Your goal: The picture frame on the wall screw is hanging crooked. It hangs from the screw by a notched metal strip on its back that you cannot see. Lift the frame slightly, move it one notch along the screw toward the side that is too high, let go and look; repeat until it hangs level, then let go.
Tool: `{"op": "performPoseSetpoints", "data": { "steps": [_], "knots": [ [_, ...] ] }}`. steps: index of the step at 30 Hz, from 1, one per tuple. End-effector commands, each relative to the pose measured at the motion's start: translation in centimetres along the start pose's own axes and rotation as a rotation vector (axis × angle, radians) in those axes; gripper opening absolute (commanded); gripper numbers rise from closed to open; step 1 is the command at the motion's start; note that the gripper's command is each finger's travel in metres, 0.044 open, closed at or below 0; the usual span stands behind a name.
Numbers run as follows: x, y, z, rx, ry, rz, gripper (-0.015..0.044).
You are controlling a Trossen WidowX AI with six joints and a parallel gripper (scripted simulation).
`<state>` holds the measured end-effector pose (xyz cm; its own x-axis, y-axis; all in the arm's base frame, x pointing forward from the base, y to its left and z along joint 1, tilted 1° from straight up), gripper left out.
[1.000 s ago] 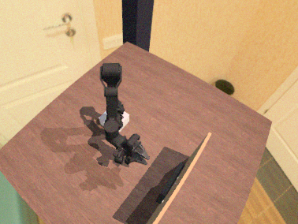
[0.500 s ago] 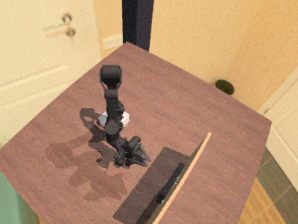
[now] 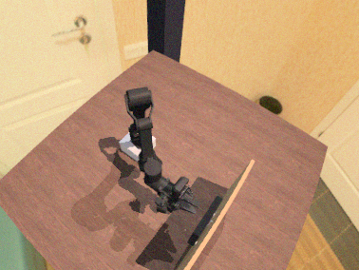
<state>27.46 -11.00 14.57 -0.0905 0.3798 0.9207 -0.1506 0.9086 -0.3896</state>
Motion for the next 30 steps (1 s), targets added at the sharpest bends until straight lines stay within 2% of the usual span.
{"op": "performPoseSetpoints", "data": {
  "steps": [1, 10, 30],
  "knots": [
    [0.0, -0.1, -0.2, -0.005, 0.001, -0.001, 0.026],
    [0.0, -0.1, -0.4, -0.005, 0.0, -0.001, 0.026],
    [0.1, -0.2, -3.6, -0.006, -0.002, -0.001, 0.026]
  ]
}}
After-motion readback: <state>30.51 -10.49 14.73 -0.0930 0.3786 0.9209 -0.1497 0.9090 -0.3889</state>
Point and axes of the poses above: the point midway between the two fingers, 35 mm back from their tips, its own z axis back along the fingers, its own x axis across the jaws, y = z × x, the point moved 10 cm from there along z, back along the fingers, and after that the axes turned 15 degrees about z, right-handed, at the moved point
